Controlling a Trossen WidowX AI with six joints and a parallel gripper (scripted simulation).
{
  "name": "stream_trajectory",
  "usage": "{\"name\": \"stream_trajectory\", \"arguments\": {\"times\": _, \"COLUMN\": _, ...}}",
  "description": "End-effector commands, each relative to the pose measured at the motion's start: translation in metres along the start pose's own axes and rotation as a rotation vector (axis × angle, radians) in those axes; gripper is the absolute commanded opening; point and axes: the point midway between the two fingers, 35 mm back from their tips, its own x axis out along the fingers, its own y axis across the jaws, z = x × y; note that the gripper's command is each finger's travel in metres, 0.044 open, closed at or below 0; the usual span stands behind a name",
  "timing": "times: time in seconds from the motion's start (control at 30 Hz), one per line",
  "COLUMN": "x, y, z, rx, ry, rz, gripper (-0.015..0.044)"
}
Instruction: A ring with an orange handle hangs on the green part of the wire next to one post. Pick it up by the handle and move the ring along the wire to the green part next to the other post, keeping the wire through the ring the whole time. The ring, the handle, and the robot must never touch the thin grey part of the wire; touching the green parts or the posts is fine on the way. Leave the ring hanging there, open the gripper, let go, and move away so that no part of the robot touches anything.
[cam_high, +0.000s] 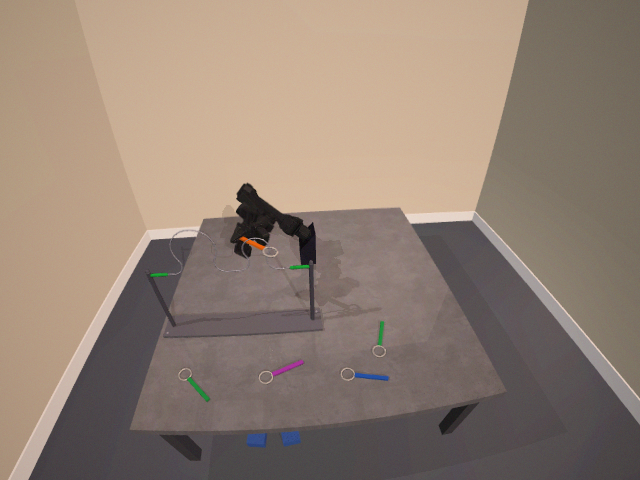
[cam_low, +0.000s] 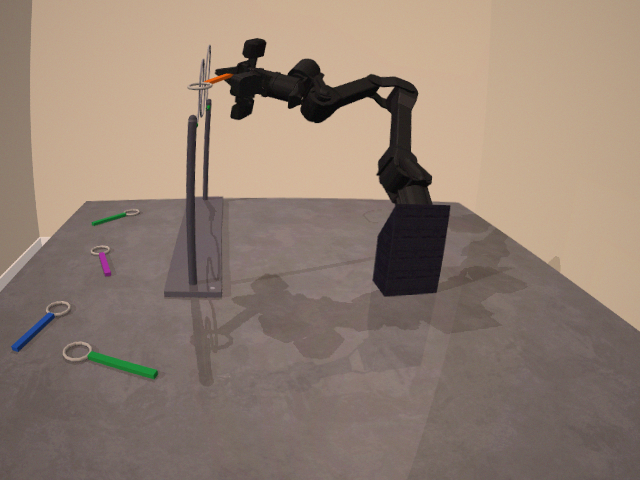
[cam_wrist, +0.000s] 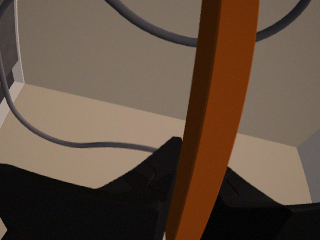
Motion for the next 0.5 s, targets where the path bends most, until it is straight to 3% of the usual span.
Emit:
{"name": "stream_trajectory", "arguments": {"times": 0.0, "x": 0.0008, "y": -0.0054, "z": -0.0020, "rx": -0.059, "ry": -0.001, "rz": -0.042, "gripper": -0.0150}}
{"name": "stream_trajectory", "arguments": {"times": 0.47, "x": 0.0015, "y": 0.0011, "z": -0.0050, "rx": -0.119, "ry": -0.007, "rz": -0.075, "gripper": -0.0150}}
